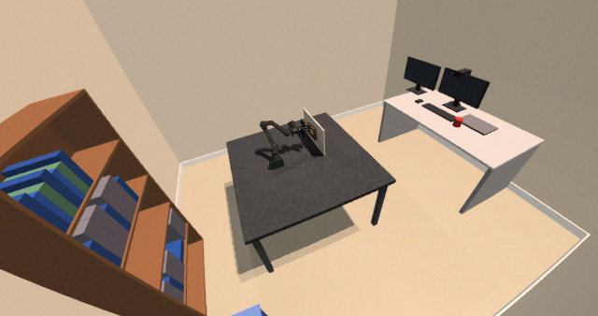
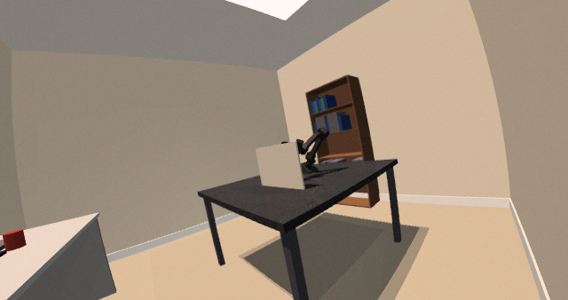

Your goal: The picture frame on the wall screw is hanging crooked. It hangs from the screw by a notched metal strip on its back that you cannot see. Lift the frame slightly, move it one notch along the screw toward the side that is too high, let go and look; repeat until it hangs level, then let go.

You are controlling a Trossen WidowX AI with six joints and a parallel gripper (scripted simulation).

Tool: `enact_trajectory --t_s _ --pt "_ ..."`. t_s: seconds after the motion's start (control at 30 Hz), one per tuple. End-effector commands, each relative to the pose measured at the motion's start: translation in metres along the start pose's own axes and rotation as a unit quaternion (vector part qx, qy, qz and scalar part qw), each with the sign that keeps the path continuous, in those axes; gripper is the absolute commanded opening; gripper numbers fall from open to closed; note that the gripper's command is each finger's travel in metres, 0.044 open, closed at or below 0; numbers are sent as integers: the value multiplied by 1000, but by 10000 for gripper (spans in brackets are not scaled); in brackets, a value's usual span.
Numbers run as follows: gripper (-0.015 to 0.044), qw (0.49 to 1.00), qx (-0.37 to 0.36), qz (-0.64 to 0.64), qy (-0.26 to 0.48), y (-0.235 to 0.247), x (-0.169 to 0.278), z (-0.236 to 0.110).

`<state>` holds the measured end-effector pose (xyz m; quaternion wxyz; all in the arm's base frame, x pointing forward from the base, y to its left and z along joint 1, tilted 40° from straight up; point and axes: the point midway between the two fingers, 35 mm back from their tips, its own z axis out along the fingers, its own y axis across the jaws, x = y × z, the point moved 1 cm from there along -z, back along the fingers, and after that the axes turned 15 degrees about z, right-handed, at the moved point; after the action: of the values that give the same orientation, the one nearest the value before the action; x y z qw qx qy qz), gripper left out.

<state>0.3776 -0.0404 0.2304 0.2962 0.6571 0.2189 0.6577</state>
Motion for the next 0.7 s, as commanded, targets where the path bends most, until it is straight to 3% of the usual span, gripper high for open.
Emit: enact_trajectory --t_s 0.0,0.67 --pt "0 1000 -7 -1 -1 3 -1 0" --pt "0 1000 -7 -1 -1 4 -6 0"
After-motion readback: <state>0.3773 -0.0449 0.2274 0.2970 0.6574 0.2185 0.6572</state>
